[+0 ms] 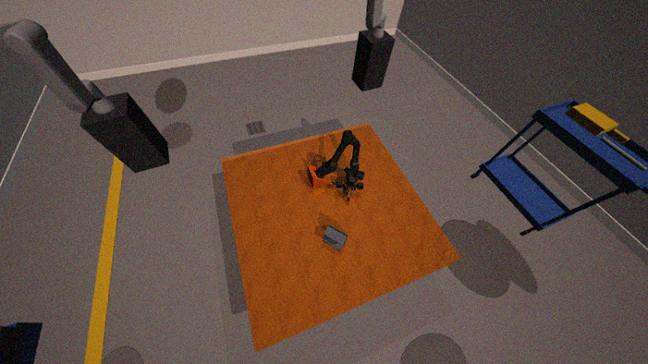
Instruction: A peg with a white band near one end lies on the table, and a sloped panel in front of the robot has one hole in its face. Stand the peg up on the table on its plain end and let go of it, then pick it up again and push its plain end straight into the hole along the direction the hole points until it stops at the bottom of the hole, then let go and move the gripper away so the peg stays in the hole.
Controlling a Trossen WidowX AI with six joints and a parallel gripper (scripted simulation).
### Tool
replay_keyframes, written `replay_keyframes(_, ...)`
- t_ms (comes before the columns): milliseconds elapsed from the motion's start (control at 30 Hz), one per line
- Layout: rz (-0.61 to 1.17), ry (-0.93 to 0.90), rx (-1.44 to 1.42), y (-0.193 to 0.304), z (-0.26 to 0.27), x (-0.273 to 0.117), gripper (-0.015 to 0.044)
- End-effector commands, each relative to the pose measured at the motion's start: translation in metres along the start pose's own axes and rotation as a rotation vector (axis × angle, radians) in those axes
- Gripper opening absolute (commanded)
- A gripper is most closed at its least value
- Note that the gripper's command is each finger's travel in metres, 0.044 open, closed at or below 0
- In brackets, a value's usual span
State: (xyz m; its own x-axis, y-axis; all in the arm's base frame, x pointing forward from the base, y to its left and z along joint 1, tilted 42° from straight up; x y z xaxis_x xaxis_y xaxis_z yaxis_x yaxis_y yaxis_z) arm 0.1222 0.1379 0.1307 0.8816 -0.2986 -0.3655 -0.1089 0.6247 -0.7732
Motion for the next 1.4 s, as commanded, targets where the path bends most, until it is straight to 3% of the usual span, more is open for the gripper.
replay_keyframes(0,0.001,0.000,0.000,0.0023,0.0009,-0.0009,0.0049)
replay_keyframes(1133,-0.048,0.002,0.009,0.0095,0.0013,-0.0042,0.0049)
replay_keyframes(1267,-0.052,0.002,0.008,0.0076,0.0001,-0.0038,0.0130)
replay_keyframes(1367,-0.052,0.002,0.008,0.0076,0.0001,-0.0038,0.0130)
Point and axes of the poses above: the point midway between the two fingers, 35 mm back from their tips, its own x axis out along the fingers, its own z axis across the jaws, y = z × x, the point moved 10 cm from there along -x, back along the fingers, and after that the axes turned 10 degrees about -x, right-handed, at the moved point
